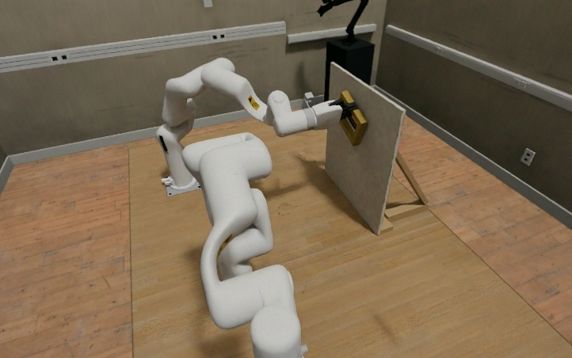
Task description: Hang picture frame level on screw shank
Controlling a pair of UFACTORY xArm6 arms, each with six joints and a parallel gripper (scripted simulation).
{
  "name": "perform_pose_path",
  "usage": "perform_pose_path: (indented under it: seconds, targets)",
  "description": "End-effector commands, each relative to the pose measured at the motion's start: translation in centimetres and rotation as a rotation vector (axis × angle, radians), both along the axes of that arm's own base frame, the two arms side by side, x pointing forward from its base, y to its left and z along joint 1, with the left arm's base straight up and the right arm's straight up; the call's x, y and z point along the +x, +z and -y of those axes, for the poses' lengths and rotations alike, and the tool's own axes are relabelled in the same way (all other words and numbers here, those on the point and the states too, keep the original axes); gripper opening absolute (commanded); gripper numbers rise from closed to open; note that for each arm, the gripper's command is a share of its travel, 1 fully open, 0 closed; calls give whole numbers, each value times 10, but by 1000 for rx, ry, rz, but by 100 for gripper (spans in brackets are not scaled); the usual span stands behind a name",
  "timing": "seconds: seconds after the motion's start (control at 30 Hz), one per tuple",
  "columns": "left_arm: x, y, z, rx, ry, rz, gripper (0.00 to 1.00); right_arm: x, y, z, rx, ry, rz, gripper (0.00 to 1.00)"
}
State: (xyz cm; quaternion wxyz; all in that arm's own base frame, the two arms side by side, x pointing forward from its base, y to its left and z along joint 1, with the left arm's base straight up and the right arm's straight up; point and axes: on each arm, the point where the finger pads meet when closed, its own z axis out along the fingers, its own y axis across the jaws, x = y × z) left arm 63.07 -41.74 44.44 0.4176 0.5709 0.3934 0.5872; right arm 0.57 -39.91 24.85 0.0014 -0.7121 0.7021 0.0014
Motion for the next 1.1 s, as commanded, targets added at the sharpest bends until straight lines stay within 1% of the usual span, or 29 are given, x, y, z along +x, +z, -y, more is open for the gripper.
perform_pose_path:
  seconds: [0.0, 0.63, 1.07]
  targets:
    - [-1, 6, 0, -6, -1, 7, 0, 0, 1, 1, -4, 0, 0, 100]
    - [-1, 6, 0, -8, -1, 7, 0, 0, 1, 1, -4, 0, 0, 100]
    - [-1, 7, -1, -27, -1, 7, 0, 0, 1, 1, -4, 0, 0, 100]
